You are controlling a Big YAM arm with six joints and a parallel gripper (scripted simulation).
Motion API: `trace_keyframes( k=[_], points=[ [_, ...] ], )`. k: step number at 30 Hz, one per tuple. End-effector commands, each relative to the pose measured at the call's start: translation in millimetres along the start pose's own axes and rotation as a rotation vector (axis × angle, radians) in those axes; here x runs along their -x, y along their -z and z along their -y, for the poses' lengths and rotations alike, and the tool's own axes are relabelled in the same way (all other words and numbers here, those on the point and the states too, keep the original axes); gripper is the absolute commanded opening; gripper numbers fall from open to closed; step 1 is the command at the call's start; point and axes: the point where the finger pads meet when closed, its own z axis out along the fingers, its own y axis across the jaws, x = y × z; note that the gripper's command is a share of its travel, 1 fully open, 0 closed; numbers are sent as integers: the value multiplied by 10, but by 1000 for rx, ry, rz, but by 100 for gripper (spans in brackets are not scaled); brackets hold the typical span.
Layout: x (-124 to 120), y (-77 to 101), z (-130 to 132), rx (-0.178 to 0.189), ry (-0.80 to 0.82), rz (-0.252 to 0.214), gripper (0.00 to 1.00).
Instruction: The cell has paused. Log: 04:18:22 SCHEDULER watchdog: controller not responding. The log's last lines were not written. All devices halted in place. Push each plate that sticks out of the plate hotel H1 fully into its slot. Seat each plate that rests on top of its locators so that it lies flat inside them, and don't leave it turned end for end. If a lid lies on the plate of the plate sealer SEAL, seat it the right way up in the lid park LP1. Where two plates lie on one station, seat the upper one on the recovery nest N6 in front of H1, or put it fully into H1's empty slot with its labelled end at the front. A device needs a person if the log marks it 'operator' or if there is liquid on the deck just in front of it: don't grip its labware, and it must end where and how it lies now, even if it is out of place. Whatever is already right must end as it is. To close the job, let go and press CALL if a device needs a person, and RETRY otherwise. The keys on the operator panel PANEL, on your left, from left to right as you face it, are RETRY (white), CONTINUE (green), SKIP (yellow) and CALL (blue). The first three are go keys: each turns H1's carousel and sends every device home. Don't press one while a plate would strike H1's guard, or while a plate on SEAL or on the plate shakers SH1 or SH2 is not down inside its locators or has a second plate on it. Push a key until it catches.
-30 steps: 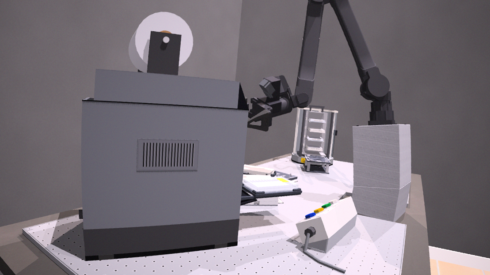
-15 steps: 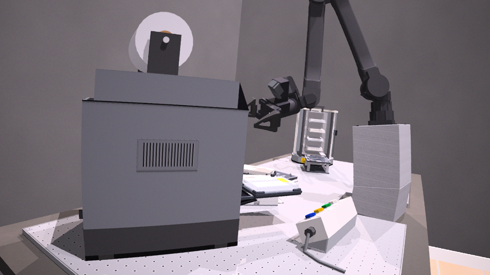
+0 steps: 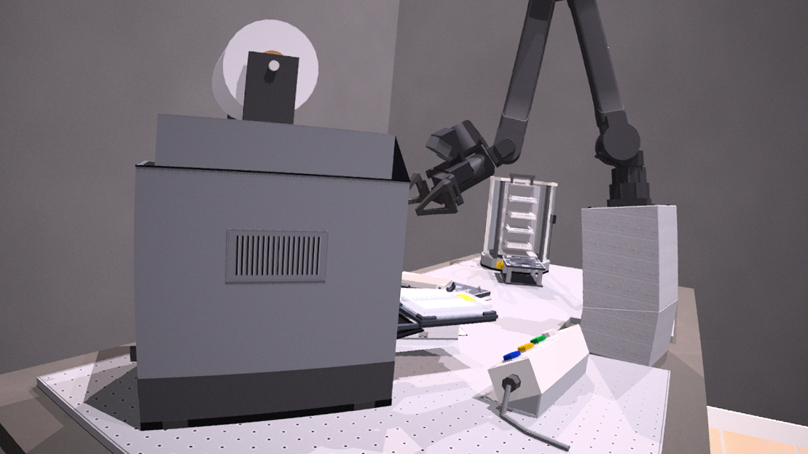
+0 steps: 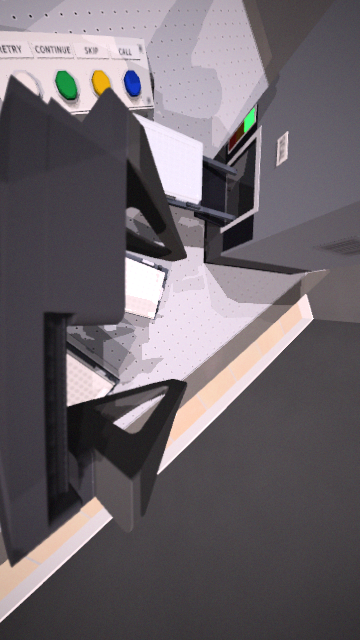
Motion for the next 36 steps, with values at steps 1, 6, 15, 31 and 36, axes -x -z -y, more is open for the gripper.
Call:
trace_keyframes(
  k=[1, 6, 15, 31, 36],
  points=[
    [124, -2, 186, -21, -51, -7, 100],
    [29, 154, 361, -61, -166, -116, 100],
    [-167, 488, 586, -143, -371, -313, 100],
    [-518, 1076, 726, -276, -645, -595, 100],
    [-695, 1175, 673, -298, -717, -691, 100]
  ],
)
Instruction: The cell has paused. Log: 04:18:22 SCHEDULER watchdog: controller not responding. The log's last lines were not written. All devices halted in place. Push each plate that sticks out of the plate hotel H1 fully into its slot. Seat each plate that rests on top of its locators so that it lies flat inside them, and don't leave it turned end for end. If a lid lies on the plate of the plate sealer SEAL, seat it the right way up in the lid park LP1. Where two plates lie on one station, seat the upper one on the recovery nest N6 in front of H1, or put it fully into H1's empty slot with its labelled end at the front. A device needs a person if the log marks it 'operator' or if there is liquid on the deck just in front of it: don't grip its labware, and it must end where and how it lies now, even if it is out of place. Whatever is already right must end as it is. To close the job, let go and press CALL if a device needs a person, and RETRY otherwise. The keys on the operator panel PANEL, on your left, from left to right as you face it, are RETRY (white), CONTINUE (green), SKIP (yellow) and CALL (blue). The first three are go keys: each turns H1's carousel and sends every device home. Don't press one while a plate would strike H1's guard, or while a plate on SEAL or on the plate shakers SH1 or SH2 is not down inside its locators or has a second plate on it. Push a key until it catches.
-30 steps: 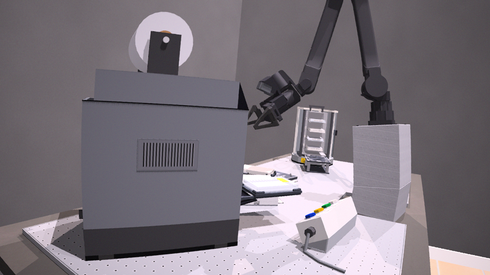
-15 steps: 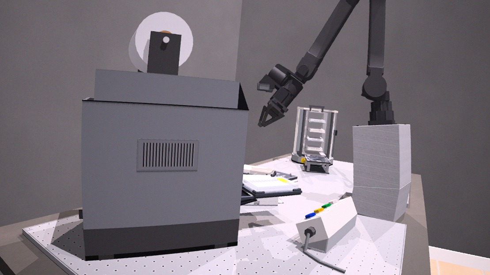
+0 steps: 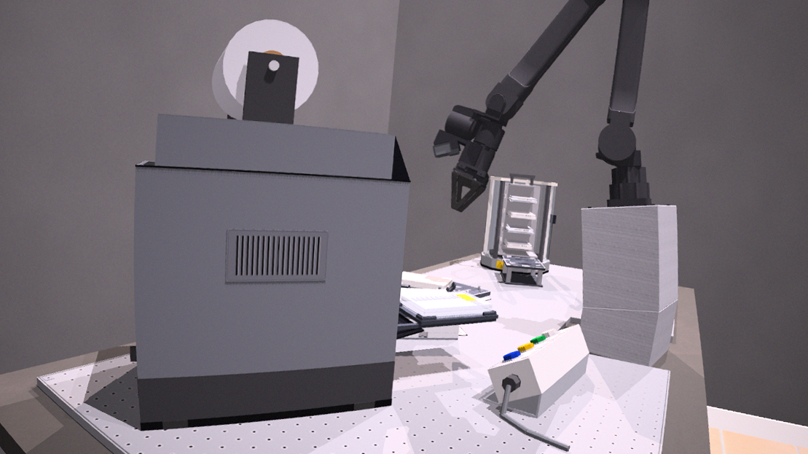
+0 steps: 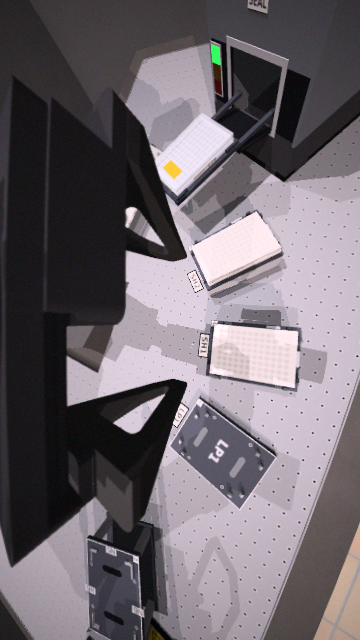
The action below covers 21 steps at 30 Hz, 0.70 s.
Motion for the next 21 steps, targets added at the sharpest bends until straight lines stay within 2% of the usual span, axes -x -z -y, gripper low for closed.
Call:
trace_keyframes(
  k=[1, 2, 3, 5, 7, 10, 12, 13, 14, 16, 17, 18, 19, 21],
  points=[
    [171, 79, 126, -31, -85, -22, 100],
    [154, 119, 156, -44, -106, -36, 100],
    [147, 169, 188, -46, -105, -24, 100],
    [67, 199, 242, -71, -148, -69, 100],
    [-19, 228, 298, -78, -158, -82, 100],
    [-139, 274, 374, -110, -210, -136, 100],
    [-299, 228, 414, -133, -253, -212, 100],
    [-300, 287, 441, -141, -261, -205, 100],
    [-408, 316, 447, -141, -261, -208, 100],
    [-408, 316, 447, -141, -261, -208, 100],
    [-374, 319, 481, -155, -281, -226, 100],
    [-451, 284, 480, -165, -298, -268, 100],
    [-490, 299, 510, -172, -310, -277, 100],
    [-735, 353, 491, -170, -311, -290, 100]
  ],
)
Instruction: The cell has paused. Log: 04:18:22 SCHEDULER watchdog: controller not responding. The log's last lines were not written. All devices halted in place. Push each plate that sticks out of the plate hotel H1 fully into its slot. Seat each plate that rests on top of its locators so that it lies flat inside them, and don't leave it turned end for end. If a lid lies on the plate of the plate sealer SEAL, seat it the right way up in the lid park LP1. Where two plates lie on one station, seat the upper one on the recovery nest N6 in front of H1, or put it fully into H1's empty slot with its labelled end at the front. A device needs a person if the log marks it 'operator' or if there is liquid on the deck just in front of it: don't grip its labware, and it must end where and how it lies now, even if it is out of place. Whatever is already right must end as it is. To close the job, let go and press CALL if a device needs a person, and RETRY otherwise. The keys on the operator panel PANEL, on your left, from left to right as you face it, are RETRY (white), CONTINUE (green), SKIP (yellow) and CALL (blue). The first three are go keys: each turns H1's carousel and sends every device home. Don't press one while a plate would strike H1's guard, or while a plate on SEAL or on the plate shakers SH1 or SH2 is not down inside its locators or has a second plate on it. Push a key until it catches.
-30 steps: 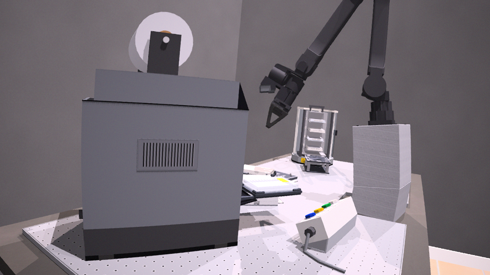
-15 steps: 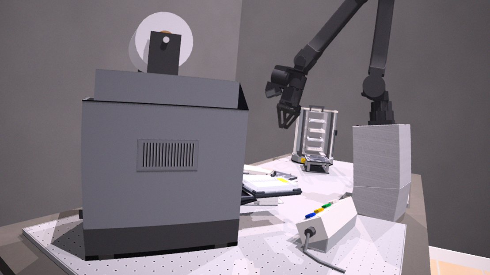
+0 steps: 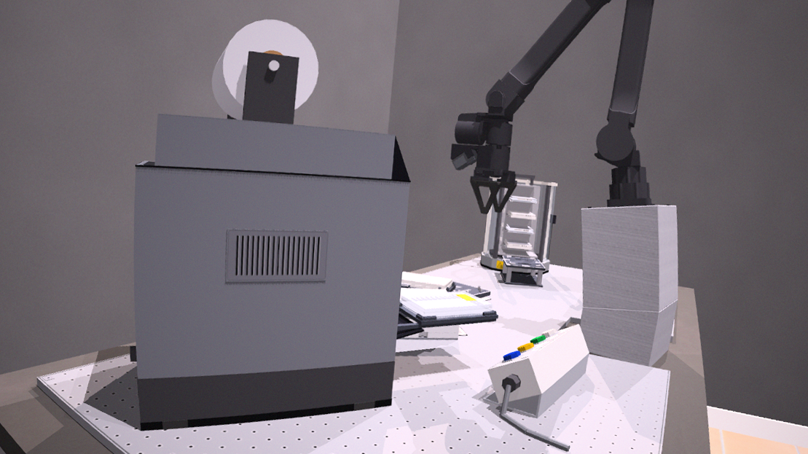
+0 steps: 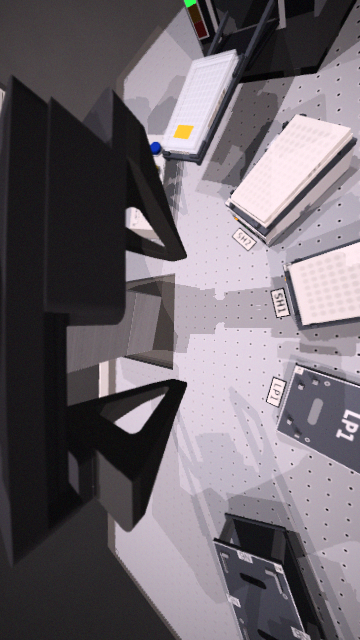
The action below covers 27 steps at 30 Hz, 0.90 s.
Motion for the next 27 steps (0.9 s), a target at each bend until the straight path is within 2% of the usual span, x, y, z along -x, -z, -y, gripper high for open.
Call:
trace_keyframes(
  k=[1, 3, 5, 16, 18, 27],
  points=[
    [-71, 58, 112, -8, -48, 0, 100],
    [-71, 58, 112, -8, -43, 0, 100],
    [52, 71, 77, -5, -27, 19, 100],
    [52, 71, 77, -5, -27, 19, 100],
    [164, 223, 74, -5, -34, 44, 100],
    [169, 485, 46, -4, -27, 48, 100]
  ],
)
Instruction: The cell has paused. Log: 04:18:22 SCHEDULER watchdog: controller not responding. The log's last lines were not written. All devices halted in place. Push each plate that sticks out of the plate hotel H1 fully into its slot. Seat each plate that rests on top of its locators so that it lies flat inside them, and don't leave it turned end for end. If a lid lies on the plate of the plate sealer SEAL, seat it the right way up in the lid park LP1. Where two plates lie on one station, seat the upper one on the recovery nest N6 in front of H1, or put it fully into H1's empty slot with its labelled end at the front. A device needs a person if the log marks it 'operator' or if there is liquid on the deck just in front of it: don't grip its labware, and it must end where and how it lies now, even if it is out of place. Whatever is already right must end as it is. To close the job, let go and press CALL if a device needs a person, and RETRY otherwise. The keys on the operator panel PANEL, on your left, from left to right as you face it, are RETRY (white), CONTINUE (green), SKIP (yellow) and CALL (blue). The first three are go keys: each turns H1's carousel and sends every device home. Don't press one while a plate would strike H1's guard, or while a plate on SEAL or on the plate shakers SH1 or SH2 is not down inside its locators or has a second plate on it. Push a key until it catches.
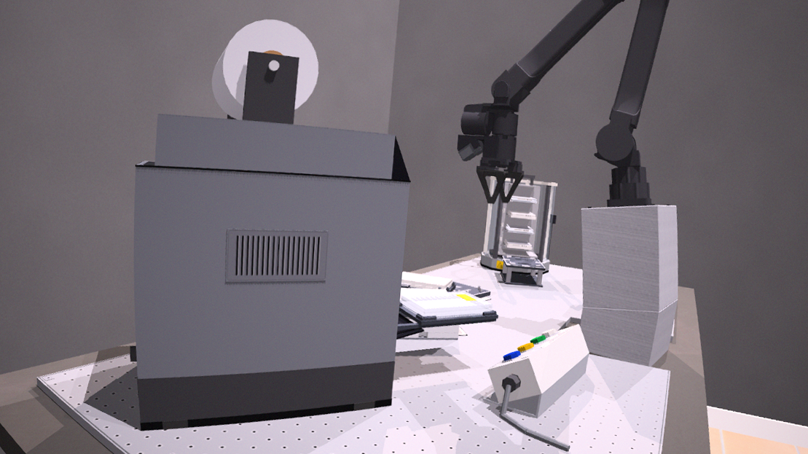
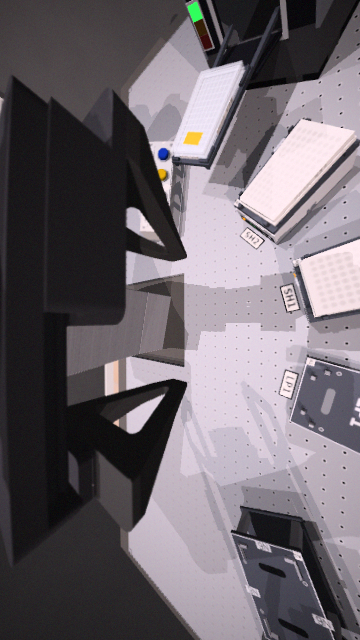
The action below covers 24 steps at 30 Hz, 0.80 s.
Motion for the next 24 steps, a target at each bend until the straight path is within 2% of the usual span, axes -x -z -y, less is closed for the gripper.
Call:
trace_keyframes(
  k=[1, 12, 14, 15, 19, 20, 24],
  points=[
    [281, 251, -37, 1, -1, 59, 100],
    [278, 529, -36, 0, -2, 62, 100],
    [272, 511, -30, 0, -2, 56, 100],
    [250, 448, -31, -1, -1, 33, 100],
    [268, 450, -30, -1, -1, 41, 100],
    [293, 518, -28, 0, -2, 66, 100],
    [287, 500, -28, 0, -2, 59, 100]
  ],
)
